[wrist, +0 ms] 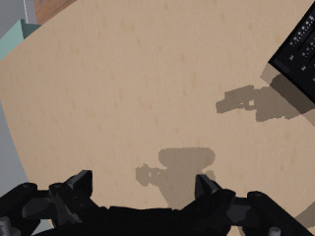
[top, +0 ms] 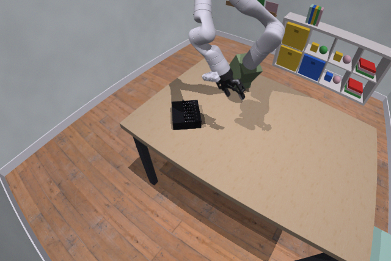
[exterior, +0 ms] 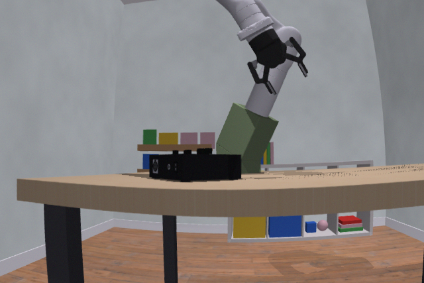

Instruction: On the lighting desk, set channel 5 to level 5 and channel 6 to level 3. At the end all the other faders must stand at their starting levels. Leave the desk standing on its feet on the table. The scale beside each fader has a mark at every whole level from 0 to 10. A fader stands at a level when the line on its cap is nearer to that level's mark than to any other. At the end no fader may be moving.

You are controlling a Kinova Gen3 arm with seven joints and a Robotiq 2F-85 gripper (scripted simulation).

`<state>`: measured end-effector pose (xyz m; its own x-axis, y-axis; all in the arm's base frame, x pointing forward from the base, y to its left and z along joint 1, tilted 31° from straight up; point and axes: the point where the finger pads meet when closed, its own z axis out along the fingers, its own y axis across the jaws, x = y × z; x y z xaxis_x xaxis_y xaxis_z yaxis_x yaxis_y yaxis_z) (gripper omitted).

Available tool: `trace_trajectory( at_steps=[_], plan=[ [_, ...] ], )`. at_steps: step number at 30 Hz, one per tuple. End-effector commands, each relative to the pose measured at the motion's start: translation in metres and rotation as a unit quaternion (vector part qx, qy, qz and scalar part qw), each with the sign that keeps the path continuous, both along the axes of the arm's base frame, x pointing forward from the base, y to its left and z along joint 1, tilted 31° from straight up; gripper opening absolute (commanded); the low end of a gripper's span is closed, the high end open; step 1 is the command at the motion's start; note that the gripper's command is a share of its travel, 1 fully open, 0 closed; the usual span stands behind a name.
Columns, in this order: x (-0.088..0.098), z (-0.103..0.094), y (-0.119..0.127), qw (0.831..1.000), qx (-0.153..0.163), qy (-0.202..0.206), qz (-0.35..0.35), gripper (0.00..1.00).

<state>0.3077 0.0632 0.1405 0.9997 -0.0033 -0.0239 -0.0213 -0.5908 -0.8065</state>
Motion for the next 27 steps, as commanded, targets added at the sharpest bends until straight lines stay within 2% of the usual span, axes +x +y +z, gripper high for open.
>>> trace_trajectory(
  at_steps=[1,4,6,11,12,14,16,19,22,27],
  plan=[
    [0.001,0.000,-0.001,1.000,-0.001,-0.001,-0.001,1.00],
    [0.009,-0.008,-0.010,1.000,-0.014,-0.012,-0.005,1.00],
    [0.020,-0.020,-0.024,0.999,-0.033,-0.028,-0.010,1.00],
    [0.059,-0.061,-0.086,0.989,-0.114,-0.086,-0.026,1.00],
    [0.059,-0.061,-0.086,0.989,-0.114,-0.086,-0.026,1.00],
    [0.073,-0.077,-0.117,0.982,-0.152,-0.110,-0.030,1.00],
    [0.073,-0.077,-0.117,0.982,-0.152,-0.110,-0.030,1.00],
    [0.089,-0.095,-0.159,0.969,-0.201,-0.137,-0.031,1.00],
    [0.097,-0.105,-0.186,0.961,-0.231,-0.152,-0.029,1.00],
    [0.099,-0.108,-0.194,0.958,-0.240,-0.157,-0.029,1.00]
  ],
)
